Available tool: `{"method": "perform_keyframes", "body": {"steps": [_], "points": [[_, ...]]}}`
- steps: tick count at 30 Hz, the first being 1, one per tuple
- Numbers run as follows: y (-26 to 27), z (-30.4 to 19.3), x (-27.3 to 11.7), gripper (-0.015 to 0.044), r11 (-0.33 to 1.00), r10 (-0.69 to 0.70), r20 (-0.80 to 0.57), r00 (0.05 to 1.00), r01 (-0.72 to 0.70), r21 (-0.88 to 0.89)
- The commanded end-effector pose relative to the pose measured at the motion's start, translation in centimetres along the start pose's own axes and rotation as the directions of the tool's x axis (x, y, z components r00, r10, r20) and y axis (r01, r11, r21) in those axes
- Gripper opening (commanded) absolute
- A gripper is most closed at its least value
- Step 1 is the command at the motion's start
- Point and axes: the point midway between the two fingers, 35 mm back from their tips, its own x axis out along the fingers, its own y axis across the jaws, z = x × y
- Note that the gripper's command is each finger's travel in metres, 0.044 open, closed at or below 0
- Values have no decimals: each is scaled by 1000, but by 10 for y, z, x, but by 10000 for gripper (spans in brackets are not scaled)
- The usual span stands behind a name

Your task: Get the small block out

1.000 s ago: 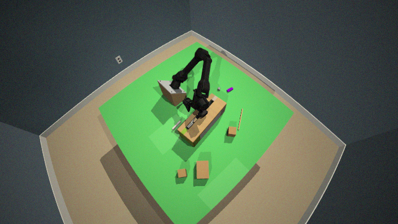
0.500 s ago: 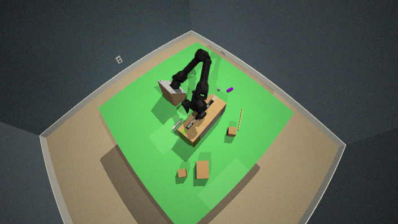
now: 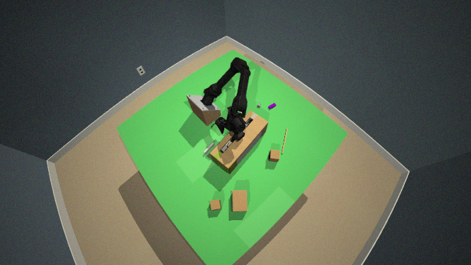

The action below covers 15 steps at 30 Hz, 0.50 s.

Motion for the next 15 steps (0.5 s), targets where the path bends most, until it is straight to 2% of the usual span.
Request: {"method": "perform_keyframes", "body": {"steps": [1, 15], "points": [[1, 0, 0, 400, 1000, 3, 1, 1000, -3, 5], [1, -14, 5, 400, 1000, 3, 0, 1000, -3, 5]]}}
